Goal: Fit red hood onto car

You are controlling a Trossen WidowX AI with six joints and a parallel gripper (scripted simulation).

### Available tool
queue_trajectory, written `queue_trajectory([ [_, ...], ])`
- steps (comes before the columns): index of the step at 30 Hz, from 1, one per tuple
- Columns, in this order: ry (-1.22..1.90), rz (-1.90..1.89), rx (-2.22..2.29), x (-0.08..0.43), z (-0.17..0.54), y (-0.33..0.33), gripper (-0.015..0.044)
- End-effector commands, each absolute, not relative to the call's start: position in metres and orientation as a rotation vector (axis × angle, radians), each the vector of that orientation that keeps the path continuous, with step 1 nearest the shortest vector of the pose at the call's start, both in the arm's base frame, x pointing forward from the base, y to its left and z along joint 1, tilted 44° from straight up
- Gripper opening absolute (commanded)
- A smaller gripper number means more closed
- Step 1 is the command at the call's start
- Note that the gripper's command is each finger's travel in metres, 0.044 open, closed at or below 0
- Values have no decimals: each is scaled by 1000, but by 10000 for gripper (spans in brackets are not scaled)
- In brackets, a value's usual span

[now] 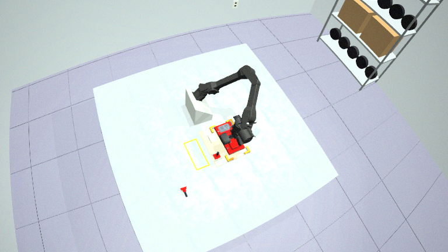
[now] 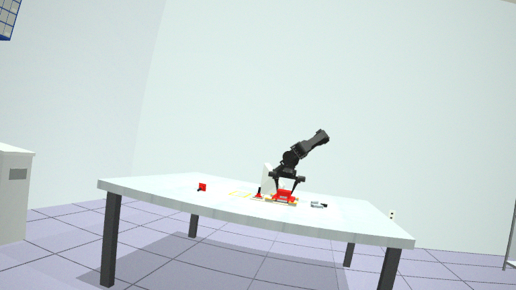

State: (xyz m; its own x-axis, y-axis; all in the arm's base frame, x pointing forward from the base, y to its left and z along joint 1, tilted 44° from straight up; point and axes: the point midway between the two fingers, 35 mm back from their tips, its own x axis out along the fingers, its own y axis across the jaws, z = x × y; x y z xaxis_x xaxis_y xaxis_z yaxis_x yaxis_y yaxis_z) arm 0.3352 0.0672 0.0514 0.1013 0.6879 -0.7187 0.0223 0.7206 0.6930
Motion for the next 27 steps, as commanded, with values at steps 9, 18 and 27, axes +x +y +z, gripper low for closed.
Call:
queue_trajectory([
  [9,1403,544,641,335,47,71,0],
  [18,1402,545,641,335,45,73,0],
  [27,1399,547,634,336,45,73,26],
])
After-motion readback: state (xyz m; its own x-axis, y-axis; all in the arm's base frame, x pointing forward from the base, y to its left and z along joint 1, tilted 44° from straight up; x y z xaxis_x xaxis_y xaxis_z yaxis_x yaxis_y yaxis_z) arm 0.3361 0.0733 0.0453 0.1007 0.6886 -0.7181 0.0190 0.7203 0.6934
